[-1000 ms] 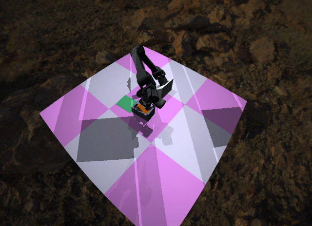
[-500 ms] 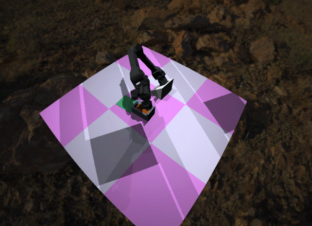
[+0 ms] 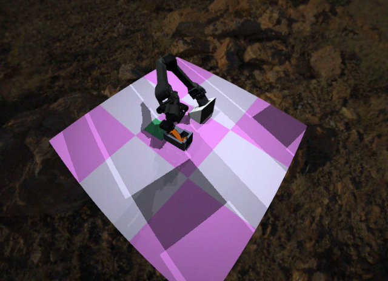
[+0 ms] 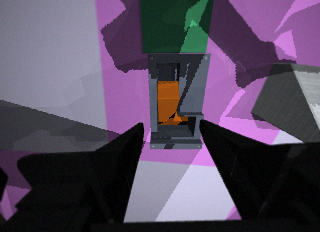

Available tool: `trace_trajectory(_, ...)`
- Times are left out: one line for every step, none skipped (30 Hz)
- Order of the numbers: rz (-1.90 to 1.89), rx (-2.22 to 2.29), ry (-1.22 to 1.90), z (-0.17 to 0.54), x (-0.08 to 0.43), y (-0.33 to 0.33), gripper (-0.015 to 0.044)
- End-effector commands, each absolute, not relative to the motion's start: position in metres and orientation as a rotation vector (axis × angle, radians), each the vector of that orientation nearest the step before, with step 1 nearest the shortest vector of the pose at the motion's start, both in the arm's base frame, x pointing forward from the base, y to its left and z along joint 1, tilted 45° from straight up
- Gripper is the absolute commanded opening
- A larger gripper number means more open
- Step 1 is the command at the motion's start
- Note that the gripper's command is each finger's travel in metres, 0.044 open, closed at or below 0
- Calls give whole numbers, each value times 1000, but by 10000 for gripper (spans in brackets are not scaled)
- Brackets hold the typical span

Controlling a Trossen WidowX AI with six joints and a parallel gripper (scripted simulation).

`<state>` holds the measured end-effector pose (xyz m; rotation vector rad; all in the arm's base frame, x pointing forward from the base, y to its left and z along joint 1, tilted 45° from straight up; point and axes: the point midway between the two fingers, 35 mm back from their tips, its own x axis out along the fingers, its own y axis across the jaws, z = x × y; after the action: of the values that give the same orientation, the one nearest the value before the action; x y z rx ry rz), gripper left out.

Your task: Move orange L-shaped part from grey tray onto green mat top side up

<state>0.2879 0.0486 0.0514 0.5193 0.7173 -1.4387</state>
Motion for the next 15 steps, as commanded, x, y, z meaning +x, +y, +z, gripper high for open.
trace_trajectory(-1463,557,677,51,288,44,280)
trace_trajectory(-1463,557,677,48,288,42,280)
trace_trajectory(-1463,557,677,46,288,39,280)
trace_trajectory(-1463,557,677,43,288,36,280)
trace_trajectory(-1463,557,677,39,288,32,280)
trace_trajectory(-1463,557,676,35,288,28,280)
trace_trajectory(-1463,556,676,32,287,25,280)
trace_trajectory(-1464,556,676,32,287,24,280)
trace_trajectory(-1464,556,676,32,287,24,280)
trace_trajectory(-1463,556,676,31,287,24,280)
trace_trajectory(-1463,556,676,31,287,24,280)
trace_trajectory(-1463,556,676,30,287,23,280)
trace_trajectory(-1463,556,676,30,288,23,280)
trace_trajectory(-1463,557,676,29,288,22,280)
trace_trajectory(-1463,557,676,28,288,21,280)
